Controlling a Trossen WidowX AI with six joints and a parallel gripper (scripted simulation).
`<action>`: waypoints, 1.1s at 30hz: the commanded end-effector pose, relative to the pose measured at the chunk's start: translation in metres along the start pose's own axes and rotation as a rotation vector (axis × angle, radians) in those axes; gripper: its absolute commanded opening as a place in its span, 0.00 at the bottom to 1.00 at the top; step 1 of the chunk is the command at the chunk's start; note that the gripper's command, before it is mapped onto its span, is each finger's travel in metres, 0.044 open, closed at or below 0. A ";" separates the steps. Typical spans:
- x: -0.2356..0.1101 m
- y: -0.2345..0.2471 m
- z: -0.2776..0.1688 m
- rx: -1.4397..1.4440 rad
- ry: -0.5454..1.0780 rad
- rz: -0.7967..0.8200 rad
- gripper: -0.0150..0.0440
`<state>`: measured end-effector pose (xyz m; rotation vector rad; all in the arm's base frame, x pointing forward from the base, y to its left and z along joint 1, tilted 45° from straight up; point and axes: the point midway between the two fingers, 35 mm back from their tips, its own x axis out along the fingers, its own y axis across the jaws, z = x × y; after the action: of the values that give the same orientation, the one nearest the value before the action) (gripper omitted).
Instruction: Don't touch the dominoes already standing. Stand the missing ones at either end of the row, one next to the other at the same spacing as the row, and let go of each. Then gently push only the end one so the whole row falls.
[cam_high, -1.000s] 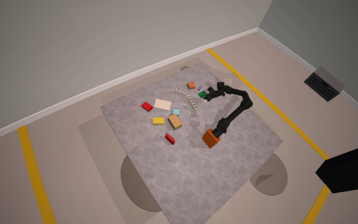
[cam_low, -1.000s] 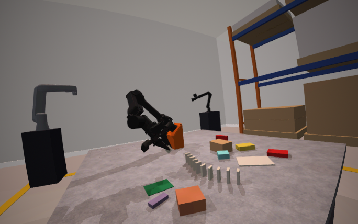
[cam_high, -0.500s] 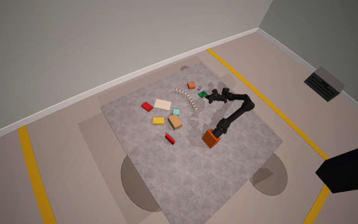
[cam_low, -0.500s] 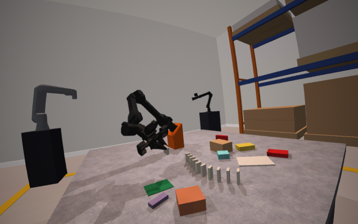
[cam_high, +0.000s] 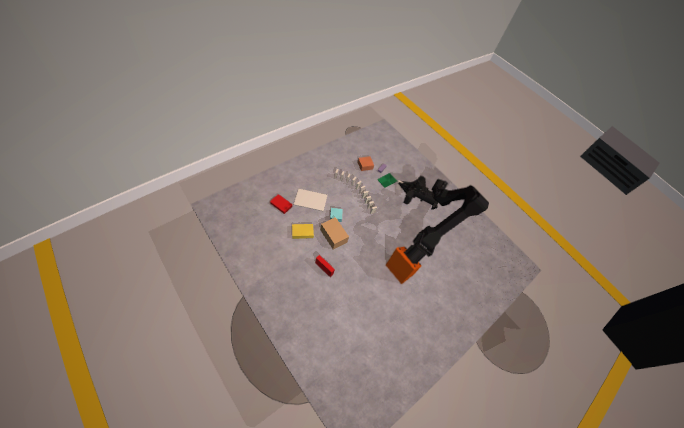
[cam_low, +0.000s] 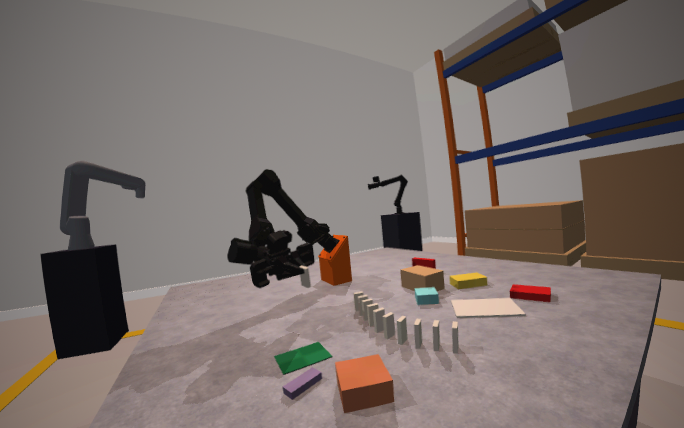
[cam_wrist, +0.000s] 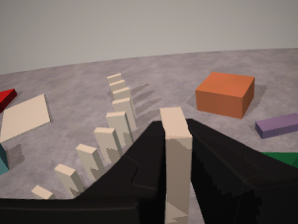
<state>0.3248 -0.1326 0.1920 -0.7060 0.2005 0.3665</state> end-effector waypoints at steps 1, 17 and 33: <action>-0.012 0.004 0.004 -0.076 -0.078 -0.016 0.30; -0.020 0.007 0.008 -0.131 -0.130 -0.028 0.30; -0.014 0.000 -0.018 -0.131 -0.126 -0.026 0.30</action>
<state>0.3086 -0.1417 0.1865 -0.8031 0.0518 0.4002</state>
